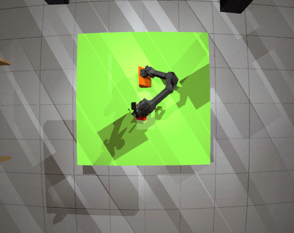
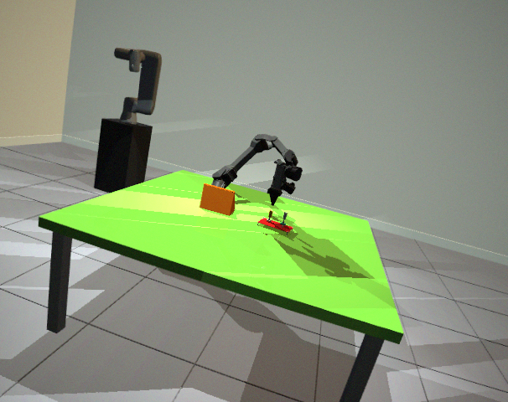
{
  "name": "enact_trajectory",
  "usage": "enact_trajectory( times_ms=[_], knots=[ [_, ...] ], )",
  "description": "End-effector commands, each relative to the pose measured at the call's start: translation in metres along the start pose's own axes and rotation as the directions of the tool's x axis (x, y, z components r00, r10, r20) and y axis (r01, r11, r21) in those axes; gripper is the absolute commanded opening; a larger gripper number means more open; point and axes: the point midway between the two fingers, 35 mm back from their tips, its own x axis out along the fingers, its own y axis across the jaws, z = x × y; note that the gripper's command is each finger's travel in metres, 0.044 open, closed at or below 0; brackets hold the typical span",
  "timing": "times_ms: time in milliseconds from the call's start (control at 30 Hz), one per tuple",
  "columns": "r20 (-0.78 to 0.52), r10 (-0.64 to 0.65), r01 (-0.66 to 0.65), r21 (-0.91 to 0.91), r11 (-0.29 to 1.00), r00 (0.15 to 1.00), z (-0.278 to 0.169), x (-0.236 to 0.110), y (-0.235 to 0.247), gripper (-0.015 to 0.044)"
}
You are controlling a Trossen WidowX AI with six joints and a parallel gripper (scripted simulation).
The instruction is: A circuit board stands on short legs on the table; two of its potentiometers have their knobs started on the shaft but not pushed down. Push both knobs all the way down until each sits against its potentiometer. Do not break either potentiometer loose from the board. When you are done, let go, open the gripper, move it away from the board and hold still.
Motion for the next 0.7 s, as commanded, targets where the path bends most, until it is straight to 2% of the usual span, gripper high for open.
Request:
enact_trajectory(
  times_ms=[0, 400, 667],
  knots=[
    [0.004, 0.005, -0.005, 0.004, 1.000, 1.000, 0.000, 0.003, 0.000, 0.0000],
    [0.004, 0.005, -0.005, 0.003, 1.000, 1.000, 0.000, 0.022, 0.001, 0.0000],
    [0.004, 0.005, -0.005, 0.003, 1.000, 1.000, 0.000, 0.021, 0.001, 0.0000]
  ],
)
